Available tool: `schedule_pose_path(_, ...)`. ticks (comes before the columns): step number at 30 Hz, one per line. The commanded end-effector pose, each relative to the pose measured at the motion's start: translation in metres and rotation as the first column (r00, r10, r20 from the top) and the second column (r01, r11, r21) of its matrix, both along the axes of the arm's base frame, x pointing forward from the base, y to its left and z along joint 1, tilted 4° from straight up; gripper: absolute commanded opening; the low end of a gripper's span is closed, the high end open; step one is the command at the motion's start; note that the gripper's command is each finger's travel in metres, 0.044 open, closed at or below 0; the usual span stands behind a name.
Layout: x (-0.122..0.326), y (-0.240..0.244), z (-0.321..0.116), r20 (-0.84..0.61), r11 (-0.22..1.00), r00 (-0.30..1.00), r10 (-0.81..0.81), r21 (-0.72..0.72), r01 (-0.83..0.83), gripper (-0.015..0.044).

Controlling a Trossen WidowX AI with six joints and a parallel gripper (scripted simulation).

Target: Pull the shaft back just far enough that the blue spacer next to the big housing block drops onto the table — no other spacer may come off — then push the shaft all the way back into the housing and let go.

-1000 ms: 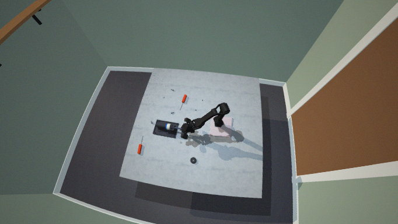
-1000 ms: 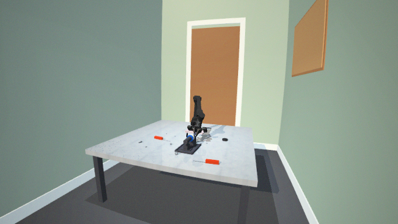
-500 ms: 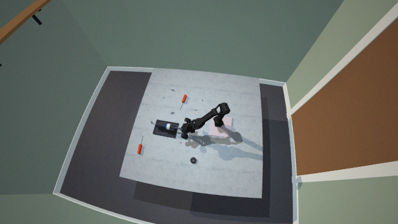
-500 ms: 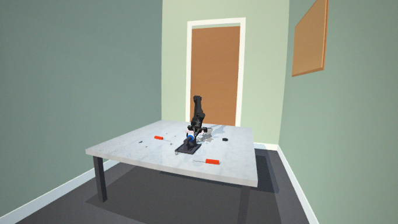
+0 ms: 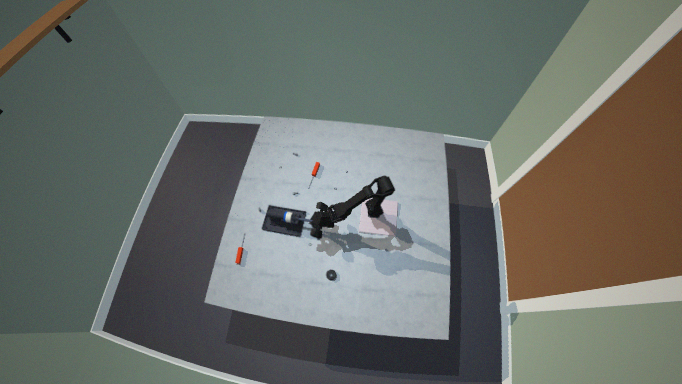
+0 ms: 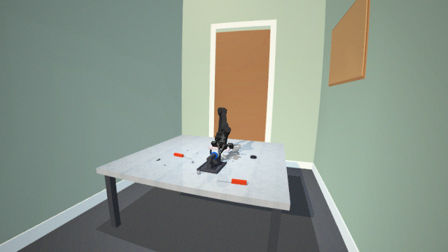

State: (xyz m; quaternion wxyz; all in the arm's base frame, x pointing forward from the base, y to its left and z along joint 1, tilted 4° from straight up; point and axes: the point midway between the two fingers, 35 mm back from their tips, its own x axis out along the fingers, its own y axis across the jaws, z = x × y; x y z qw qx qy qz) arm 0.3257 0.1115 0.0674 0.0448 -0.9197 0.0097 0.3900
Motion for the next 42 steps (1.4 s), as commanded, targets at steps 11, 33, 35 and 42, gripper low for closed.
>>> schedule_pose_path(11, -0.0019, 0.0000, 0.0001, 0.000, 1.000, 1.000, -0.004, 0.003, 0.004, 0.0000)
schedule_pose_path(33, -0.0041, 0.0002, 0.0001, 0.000, 1.000, 1.000, -0.004, 0.003, 0.004, 0.0000)
schedule_pose_path(35, -0.0043, 0.0002, 0.0001, 0.000, 1.000, 1.000, -0.004, 0.003, 0.004, 0.0000)
schedule_pose_path(42, -0.0051, 0.0002, 0.0001, -0.001, 1.000, 1.000, -0.004, 0.003, 0.004, 0.0000)
